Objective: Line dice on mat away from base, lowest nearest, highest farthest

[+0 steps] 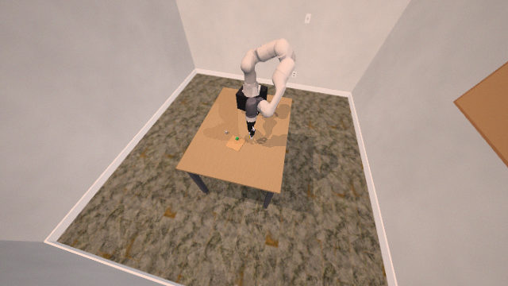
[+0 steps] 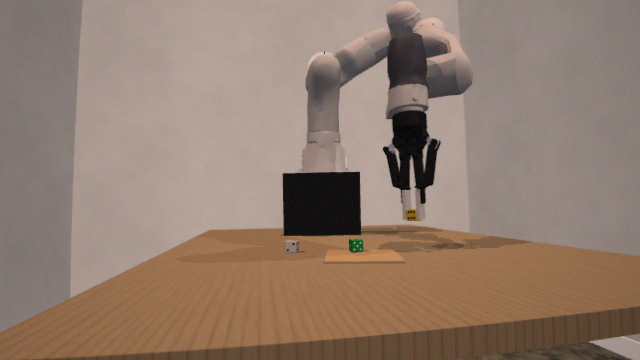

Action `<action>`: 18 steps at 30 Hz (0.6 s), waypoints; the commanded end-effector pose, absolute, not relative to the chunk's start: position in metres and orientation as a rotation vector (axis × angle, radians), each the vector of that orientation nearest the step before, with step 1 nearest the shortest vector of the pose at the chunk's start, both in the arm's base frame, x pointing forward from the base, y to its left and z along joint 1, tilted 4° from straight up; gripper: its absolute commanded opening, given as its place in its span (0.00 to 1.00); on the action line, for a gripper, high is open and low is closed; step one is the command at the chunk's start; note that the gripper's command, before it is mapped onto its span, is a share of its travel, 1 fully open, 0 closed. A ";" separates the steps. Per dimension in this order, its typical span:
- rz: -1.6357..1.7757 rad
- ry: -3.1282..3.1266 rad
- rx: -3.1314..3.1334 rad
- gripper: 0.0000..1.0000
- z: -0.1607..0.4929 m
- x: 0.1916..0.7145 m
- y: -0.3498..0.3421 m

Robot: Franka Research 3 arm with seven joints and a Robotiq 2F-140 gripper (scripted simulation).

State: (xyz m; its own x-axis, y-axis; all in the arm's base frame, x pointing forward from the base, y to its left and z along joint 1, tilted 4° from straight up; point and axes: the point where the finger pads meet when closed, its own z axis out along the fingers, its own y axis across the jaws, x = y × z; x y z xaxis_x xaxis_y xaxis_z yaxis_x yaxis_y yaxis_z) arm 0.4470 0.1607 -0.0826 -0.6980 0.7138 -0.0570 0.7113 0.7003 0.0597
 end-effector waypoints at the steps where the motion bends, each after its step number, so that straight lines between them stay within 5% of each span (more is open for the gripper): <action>1: 0.028 2.829 1.213 0.13 -0.071 0.440 0.159; 18: 0.028 2.829 1.213 0.13 -0.048 0.439 0.159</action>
State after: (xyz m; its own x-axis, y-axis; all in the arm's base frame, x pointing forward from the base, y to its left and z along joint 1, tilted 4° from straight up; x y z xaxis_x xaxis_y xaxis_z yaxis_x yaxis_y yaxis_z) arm 0.4410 0.1601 -0.0477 -0.6971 0.7148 -0.0552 0.7133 0.6993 0.0466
